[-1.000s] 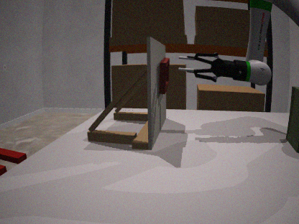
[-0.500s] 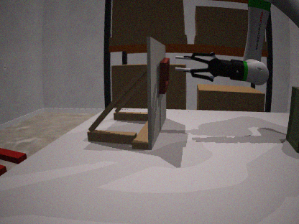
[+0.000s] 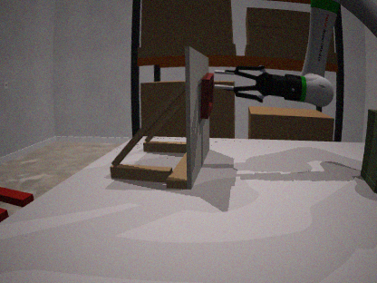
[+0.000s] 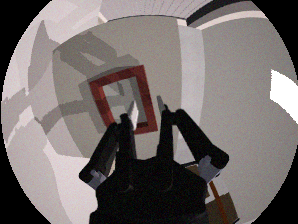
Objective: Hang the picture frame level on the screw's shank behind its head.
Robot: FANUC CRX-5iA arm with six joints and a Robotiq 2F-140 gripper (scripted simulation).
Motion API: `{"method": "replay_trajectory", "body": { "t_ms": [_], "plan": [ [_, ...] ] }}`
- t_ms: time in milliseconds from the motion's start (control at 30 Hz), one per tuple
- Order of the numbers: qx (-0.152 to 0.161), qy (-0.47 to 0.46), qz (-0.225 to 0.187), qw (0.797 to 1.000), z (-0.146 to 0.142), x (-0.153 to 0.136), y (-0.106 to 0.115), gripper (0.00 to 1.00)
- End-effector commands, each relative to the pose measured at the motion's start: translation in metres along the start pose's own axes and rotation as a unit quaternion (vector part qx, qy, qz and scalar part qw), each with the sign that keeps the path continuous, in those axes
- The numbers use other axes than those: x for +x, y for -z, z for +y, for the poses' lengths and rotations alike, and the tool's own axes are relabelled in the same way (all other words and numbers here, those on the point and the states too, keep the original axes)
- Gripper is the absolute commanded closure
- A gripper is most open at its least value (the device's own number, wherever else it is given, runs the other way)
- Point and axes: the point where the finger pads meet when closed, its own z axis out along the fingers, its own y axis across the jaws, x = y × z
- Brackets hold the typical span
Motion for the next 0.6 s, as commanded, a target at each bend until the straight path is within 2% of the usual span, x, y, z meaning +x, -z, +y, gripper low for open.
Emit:
{"method": "replay_trajectory", "body": {
  "t_ms": [0,567],
  "plan": [
    [0.0,0.0,0.0,1.0,0.0,0.0,-0.006,0.71],
    [0.0,0.0,0.0,1.0,0.0,0.0,-0.025,0.71]
  ]
}}
